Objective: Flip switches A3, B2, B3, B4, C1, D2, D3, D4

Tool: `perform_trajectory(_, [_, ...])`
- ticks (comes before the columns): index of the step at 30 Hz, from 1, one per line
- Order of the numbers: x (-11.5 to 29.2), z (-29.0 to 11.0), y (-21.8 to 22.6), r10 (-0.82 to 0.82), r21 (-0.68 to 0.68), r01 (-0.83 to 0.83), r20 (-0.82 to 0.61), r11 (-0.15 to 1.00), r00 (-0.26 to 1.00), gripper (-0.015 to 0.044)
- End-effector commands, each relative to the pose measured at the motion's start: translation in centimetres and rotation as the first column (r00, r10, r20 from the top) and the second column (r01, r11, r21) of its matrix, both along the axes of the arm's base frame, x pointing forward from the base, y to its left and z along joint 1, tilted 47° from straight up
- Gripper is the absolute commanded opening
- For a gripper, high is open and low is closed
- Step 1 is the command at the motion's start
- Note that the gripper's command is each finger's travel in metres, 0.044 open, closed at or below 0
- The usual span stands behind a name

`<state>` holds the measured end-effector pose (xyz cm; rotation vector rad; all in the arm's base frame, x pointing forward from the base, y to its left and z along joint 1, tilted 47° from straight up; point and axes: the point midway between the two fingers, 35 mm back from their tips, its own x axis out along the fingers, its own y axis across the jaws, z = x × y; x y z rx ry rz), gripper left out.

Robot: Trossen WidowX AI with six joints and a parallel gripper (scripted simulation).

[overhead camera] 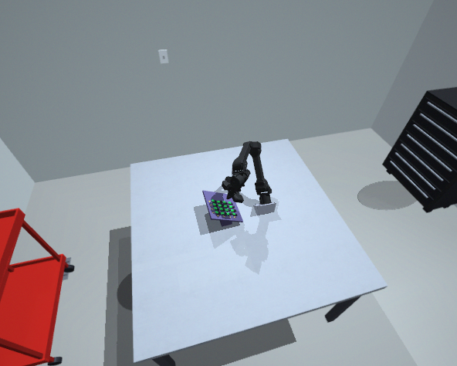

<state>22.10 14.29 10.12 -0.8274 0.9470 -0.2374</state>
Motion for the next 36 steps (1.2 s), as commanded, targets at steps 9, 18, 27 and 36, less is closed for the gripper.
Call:
perform_trajectory(9, [2.0,-2.0,-2.3,0.019,-0.005,-0.019,0.017,1.0,1.0,0.0])
perform_trajectory(18, [2.7,-2.8,-2.9,0.019,-0.005,-0.019,0.018,1.0,1.0,0.0])
perform_trajectory(27, [3.3,-3.3,-3.4,0.019,-0.005,-0.019,0.019,1.0,1.0,0.0])
perform_trajectory(36, [3.3,-3.3,-3.4,0.019,-0.005,-0.019,0.019,1.0,1.0,0.0])
